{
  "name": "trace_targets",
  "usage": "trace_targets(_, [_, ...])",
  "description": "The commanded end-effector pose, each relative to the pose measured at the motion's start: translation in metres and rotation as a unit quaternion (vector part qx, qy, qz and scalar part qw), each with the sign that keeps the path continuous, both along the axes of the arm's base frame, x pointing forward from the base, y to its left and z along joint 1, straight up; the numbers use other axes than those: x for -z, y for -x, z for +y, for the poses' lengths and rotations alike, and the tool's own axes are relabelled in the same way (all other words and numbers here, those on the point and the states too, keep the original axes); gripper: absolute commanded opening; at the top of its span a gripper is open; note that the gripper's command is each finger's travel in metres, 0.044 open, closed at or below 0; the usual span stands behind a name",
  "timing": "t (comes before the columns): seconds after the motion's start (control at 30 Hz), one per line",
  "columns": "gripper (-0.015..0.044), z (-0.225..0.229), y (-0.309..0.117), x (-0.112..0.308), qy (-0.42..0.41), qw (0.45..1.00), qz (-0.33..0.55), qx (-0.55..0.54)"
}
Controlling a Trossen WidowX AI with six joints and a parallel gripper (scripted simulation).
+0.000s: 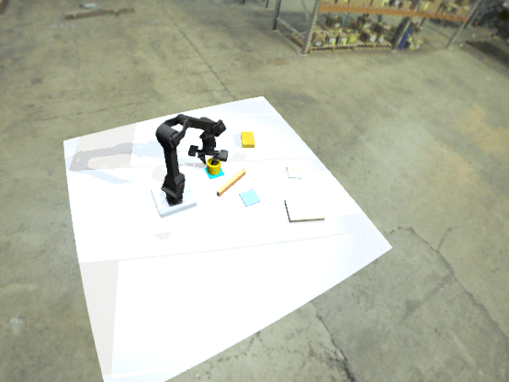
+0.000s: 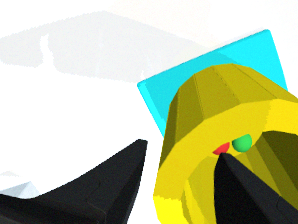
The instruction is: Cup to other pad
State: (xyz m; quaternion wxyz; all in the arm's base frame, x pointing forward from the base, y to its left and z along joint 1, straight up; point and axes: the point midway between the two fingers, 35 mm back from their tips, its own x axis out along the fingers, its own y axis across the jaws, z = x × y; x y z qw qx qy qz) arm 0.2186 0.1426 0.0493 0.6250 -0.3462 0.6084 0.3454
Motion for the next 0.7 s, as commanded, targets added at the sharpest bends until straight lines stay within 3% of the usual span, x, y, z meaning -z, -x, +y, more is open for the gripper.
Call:
trace_targets(0.0, [0.0147, 0.000, -0.001, -0.006, -0.001, 1.000, -0.001, 0.001])
trace_targets(0.67, [0.0147, 0.000, -0.001, -0.032, 0.000, 1.000, 0.002, 0.003])
